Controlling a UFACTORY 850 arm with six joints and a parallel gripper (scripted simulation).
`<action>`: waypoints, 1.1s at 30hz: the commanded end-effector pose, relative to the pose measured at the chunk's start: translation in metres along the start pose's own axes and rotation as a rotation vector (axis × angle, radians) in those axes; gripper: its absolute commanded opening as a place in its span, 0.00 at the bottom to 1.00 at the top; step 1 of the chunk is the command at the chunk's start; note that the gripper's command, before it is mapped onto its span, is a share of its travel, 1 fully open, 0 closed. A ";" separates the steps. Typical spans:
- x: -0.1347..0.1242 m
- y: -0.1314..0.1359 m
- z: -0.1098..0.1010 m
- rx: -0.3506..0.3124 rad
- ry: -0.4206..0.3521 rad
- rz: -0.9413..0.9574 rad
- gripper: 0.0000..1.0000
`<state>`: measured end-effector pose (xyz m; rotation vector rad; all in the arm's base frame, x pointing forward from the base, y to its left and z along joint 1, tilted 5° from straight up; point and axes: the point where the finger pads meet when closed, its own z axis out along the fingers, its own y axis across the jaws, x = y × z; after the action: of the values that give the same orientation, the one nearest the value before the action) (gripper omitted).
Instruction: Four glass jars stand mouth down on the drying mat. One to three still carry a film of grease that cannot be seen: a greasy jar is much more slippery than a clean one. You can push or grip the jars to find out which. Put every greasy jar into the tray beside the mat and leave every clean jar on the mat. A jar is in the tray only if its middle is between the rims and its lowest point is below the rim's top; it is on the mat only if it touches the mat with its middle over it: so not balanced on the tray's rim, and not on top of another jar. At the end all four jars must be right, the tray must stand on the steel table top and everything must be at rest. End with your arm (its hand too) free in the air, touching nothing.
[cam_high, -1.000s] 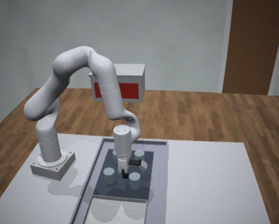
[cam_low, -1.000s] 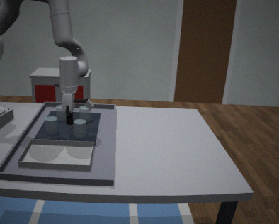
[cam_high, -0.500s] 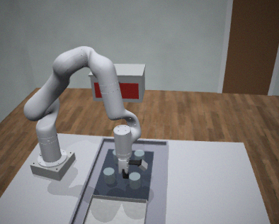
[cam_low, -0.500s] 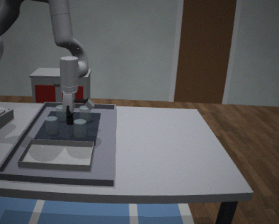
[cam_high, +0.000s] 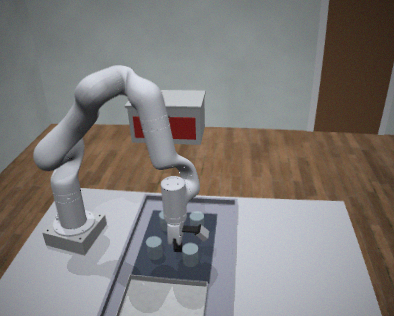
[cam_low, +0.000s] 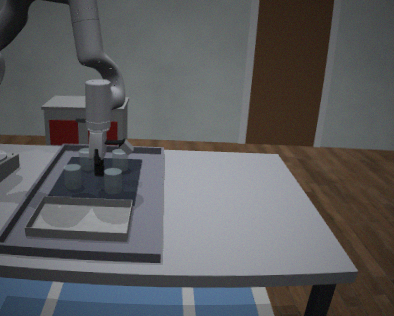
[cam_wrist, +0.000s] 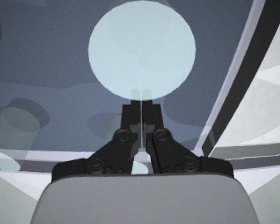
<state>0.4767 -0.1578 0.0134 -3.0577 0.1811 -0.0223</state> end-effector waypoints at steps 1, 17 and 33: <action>0.001 0.000 -0.001 0.000 0.002 0.000 0.00; 0.003 0.000 -0.001 0.000 0.002 0.000 0.00; 0.005 0.000 -0.003 0.000 0.002 0.000 0.00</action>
<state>0.4803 -0.1583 0.0150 -3.0575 0.1810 -0.0217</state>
